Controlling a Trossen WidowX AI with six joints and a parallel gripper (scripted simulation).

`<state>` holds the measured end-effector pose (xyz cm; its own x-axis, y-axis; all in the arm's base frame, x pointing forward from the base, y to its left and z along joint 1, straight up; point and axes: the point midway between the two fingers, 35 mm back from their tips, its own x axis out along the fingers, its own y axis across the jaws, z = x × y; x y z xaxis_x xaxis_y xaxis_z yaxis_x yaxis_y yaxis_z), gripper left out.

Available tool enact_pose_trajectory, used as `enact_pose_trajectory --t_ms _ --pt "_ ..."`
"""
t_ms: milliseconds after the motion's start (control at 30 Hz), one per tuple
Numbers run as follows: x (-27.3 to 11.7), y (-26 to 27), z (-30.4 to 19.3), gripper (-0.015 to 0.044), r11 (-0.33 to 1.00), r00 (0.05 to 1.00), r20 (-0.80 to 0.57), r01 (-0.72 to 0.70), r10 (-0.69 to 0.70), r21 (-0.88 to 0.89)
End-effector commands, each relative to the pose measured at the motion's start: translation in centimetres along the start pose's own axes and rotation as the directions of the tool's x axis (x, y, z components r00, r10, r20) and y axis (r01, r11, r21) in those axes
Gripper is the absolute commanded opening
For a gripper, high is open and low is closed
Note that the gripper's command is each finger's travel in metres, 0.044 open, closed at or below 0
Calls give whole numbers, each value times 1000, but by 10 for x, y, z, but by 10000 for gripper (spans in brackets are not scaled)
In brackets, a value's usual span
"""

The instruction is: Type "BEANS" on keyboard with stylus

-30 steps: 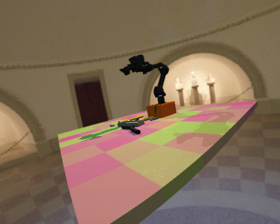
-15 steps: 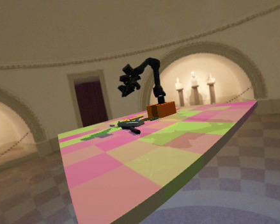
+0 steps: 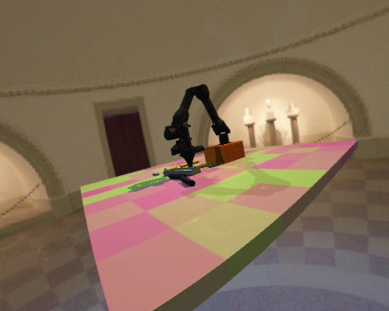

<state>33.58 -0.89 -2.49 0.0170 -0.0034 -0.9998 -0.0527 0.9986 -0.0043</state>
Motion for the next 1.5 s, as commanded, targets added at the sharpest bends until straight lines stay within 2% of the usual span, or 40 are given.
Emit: enact_pose_trajectory --t_ms 0,133,333,700,833,900,1267,1467 --pt "-4 0 5 0 1000 1000 10 -3 3 -6" --pt "-4 -3 5 0 1000 1000 10 -3 3 -3" --pt "-4 -69 5 0 1000 1000 10 3 -2 -4" --pt "-4 -74 5 0 1000 1000 10 3 -3 -6" --pt "-5 -131 6 0 1000 1000 10 7 -7 -6" --pt "-5 -143 5 0 1000 1000 10 8 -8 -6" --pt "-5 -142 4 0 1000 1000 10 8 -8 -6" --pt "-4 -115 -27 0 1000 1000 7 6 -6 -6"
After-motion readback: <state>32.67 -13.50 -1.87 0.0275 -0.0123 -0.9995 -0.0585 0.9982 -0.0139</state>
